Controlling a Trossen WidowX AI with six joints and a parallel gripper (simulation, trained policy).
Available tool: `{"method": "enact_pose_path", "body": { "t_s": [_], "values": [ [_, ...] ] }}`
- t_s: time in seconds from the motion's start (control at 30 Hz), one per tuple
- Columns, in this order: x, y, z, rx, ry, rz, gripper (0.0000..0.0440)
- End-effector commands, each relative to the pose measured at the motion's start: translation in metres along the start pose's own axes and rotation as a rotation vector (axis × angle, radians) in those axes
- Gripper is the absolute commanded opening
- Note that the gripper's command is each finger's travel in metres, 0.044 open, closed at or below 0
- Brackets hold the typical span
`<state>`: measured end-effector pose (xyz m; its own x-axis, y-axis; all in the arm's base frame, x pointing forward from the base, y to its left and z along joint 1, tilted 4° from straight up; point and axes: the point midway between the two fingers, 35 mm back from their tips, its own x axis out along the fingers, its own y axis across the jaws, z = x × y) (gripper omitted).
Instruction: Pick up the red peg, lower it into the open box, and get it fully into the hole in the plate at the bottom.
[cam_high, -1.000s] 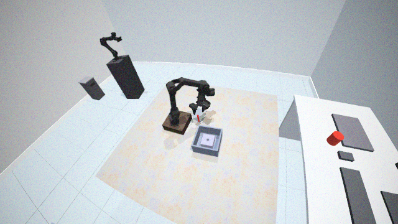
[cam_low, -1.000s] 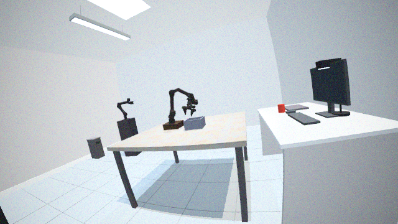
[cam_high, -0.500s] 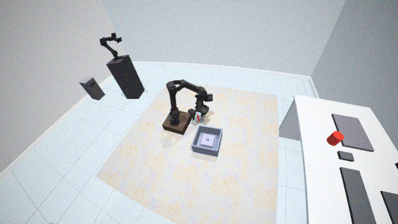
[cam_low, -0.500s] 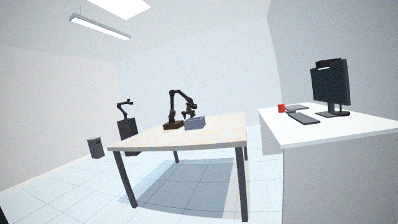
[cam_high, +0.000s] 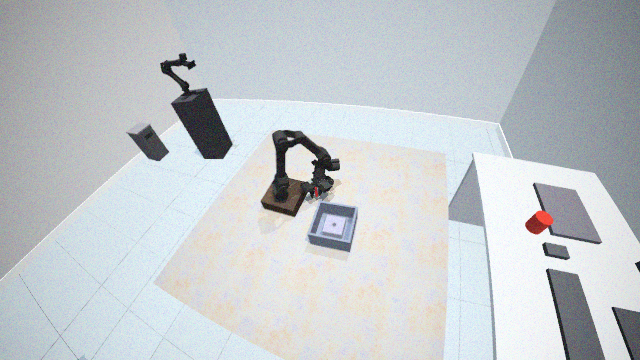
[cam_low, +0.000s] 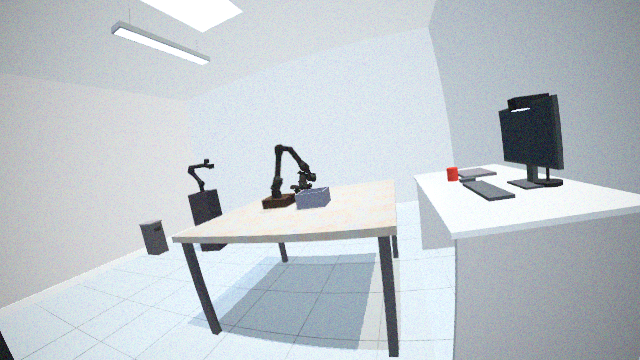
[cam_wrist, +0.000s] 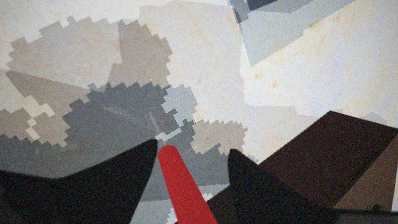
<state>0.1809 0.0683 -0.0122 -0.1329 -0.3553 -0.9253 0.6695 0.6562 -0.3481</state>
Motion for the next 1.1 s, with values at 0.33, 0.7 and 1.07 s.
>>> {"method": "enact_pose_path", "body": {
  "t_s": [0.33, 0.7, 1.07],
  "values": [
    [-0.003, -0.014, 0.005, -0.021, -0.005, -0.068, 0.0000],
    [-0.050, -0.032, 0.035, -0.022, -0.092, -0.063, 0.0000],
    [-0.094, -0.050, 0.074, 0.080, -0.160, -0.024, 0.0000]
  ]
}}
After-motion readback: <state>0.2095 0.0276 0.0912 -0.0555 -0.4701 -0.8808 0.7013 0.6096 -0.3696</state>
